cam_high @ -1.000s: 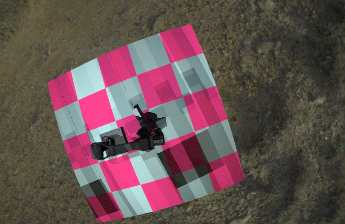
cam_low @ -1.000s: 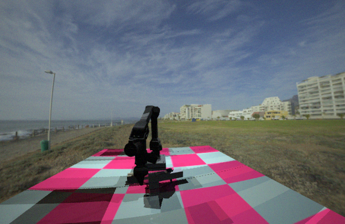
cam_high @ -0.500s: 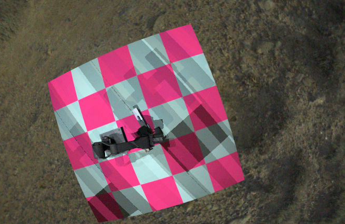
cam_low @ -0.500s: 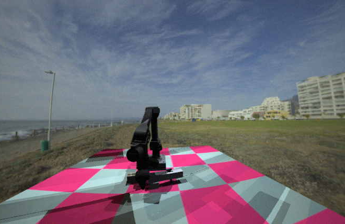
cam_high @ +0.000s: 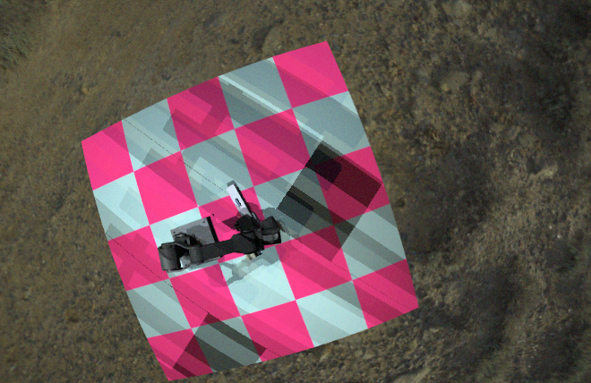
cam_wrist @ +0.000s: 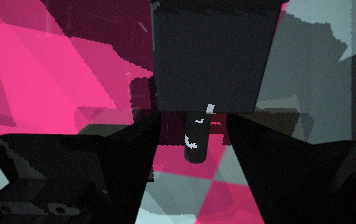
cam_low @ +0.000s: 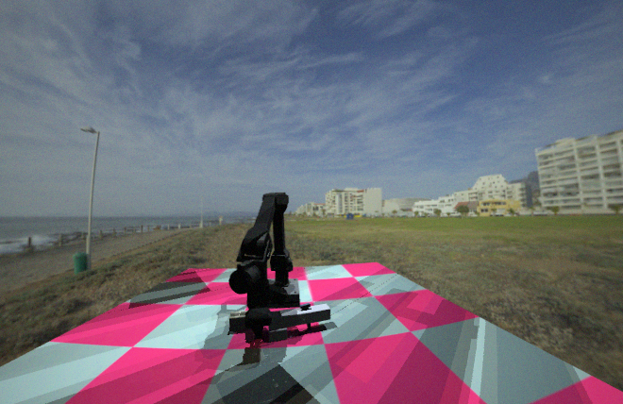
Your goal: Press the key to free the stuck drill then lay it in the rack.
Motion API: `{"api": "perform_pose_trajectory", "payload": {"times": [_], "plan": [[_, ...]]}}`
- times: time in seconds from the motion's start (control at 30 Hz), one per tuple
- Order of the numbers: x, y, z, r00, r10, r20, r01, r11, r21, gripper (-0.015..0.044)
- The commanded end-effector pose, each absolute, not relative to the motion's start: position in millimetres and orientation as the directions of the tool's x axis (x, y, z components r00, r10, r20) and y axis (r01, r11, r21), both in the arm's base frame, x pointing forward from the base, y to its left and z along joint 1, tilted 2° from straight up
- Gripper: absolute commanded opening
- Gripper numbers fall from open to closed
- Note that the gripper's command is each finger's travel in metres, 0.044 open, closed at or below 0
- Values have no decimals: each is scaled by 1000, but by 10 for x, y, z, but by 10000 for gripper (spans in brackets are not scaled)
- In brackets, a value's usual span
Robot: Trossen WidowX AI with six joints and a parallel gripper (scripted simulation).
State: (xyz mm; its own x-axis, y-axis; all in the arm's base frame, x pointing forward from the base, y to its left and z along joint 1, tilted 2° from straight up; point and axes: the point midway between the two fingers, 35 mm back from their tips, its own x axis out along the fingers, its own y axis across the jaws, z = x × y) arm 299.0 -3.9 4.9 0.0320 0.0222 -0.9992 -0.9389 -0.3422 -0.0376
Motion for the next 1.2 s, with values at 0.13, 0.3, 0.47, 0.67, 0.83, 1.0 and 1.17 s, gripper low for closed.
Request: {"api": "perform_pose_trajectory", "payload": {"times": [0.13,0.3,0.47,0.67,0.83,1.0,1.17], "plan": [[2993,-40,55,33,22,-999,-939,-342,-38,20],[2993,-40,55,33,22,-999,-939,-342,-38,0],[2996,-65,51,30,24,-999,-940,-339,-37,0],[3013,-117,49,29,25,-999,-941,-337,-36,0],[3032,-160,52,29,25,-999,-941,-337,-36,0],[3057,-217,55,29,25,-999,-941,-337,-36,0],[3088,-291,58,30,24,-999,-941,-337,-36,0]]}}
